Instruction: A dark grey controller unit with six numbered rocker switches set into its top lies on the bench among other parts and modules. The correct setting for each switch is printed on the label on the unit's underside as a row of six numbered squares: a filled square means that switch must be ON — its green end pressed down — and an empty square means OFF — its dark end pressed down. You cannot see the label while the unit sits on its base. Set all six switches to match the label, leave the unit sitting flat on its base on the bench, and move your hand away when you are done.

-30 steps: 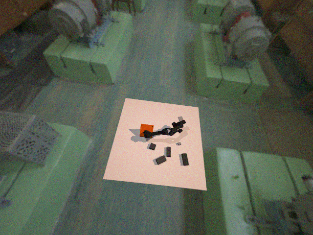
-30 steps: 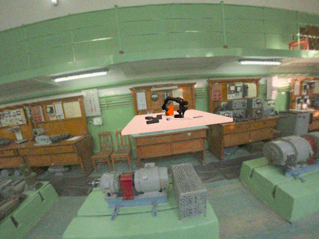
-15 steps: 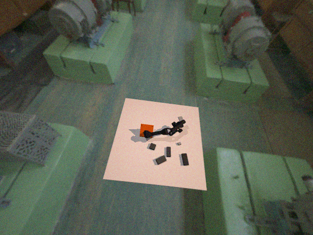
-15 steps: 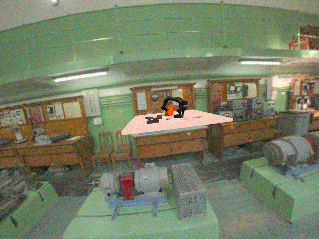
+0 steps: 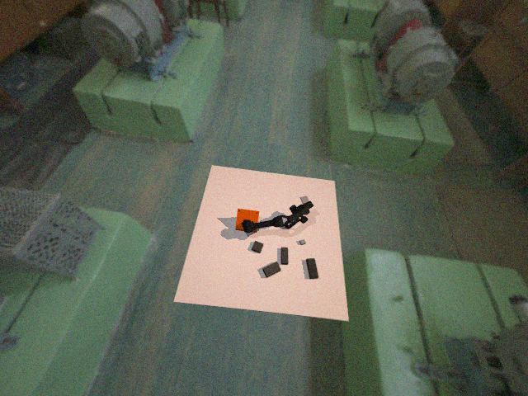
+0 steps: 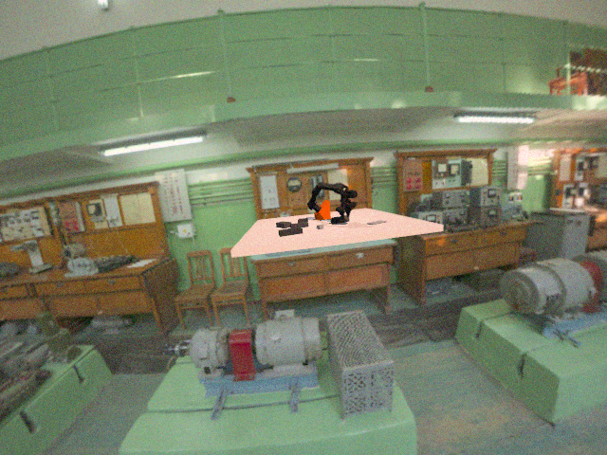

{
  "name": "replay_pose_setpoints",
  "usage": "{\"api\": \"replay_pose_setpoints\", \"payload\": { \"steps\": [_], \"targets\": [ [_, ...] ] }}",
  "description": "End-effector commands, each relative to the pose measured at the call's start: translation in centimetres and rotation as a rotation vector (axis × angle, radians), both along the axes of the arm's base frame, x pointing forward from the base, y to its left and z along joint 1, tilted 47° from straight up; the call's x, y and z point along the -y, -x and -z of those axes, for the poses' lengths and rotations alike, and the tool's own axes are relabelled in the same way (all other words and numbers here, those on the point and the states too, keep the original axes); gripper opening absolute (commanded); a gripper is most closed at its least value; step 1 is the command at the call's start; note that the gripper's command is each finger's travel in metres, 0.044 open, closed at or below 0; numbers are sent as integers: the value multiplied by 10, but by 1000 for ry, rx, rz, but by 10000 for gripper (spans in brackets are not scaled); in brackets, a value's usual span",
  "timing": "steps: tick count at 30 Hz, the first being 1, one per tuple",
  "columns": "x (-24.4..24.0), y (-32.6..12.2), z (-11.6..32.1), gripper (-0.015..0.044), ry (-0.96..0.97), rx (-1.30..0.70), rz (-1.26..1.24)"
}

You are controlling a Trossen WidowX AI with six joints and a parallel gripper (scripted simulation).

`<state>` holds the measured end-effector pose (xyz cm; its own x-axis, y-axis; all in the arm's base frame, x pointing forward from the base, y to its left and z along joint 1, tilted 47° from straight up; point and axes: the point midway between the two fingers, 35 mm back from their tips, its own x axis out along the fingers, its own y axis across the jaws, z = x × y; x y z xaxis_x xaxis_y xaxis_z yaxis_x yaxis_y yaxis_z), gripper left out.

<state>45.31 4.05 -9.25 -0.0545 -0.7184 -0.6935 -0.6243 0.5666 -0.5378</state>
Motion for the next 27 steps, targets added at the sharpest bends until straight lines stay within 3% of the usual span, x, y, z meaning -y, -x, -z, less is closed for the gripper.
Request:
{"api": "replay_pose_setpoints", "payload": {
  "steps": [1,27],
  "targets": [
    [-2,1,-4,336,-2,0,4],
    [-12,8,-22,336,-3,0,4]
  ]
}}
